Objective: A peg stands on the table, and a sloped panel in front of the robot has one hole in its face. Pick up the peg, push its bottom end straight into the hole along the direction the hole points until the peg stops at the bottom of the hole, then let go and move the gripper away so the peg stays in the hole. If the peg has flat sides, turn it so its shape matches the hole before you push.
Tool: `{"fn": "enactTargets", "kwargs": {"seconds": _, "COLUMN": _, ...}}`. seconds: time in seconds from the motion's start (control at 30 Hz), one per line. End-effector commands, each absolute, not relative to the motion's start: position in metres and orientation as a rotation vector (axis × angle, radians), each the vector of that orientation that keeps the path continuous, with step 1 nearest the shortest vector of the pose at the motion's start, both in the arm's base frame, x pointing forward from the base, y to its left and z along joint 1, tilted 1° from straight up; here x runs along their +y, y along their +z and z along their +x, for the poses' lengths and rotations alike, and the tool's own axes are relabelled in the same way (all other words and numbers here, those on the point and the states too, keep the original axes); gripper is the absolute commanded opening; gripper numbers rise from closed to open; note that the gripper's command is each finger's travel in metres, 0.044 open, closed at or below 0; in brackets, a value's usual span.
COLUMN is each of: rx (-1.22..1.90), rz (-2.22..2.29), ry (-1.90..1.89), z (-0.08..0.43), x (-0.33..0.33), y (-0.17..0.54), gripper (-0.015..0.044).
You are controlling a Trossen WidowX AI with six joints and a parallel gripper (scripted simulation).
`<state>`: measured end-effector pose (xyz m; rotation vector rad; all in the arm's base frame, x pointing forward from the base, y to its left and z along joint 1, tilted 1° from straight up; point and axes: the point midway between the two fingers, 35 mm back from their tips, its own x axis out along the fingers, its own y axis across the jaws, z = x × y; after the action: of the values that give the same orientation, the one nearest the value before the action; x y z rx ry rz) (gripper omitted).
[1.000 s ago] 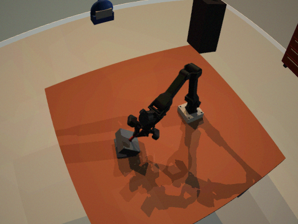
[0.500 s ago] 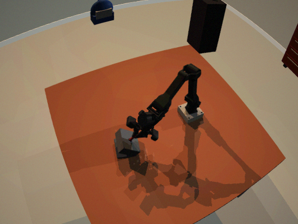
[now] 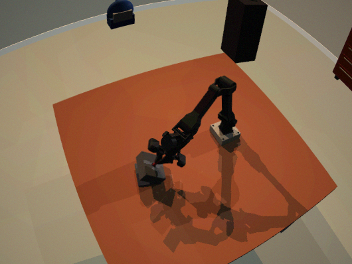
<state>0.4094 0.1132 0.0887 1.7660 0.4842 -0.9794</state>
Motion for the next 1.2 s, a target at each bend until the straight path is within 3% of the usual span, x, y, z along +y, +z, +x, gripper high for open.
{"fn": "enactTargets", "kwargs": {"seconds": 0.0, "rx": 0.489, "rz": 1.766, "ry": -0.977, "z": 0.4113, "x": 0.1133, "y": 0.0867, "gripper": 0.0000}}
{"fn": "enactTargets", "kwargs": {"seconds": 0.53, "rx": 0.484, "rz": 1.765, "ry": -0.981, "z": 0.4116, "x": 0.1126, "y": 0.0854, "gripper": 0.0000}}
{"fn": "enactTargets", "kwargs": {"seconds": 1.07, "rx": 0.485, "rz": 1.765, "ry": -0.981, "z": 0.4101, "x": 0.1133, "y": 0.0881, "gripper": 0.0420}}
{"fn": "enactTargets", "kwargs": {"seconds": 1.17, "rx": 0.486, "rz": 1.765, "ry": -0.982, "z": 0.4075, "x": 0.1143, "y": 0.0926, "gripper": 0.0440}}
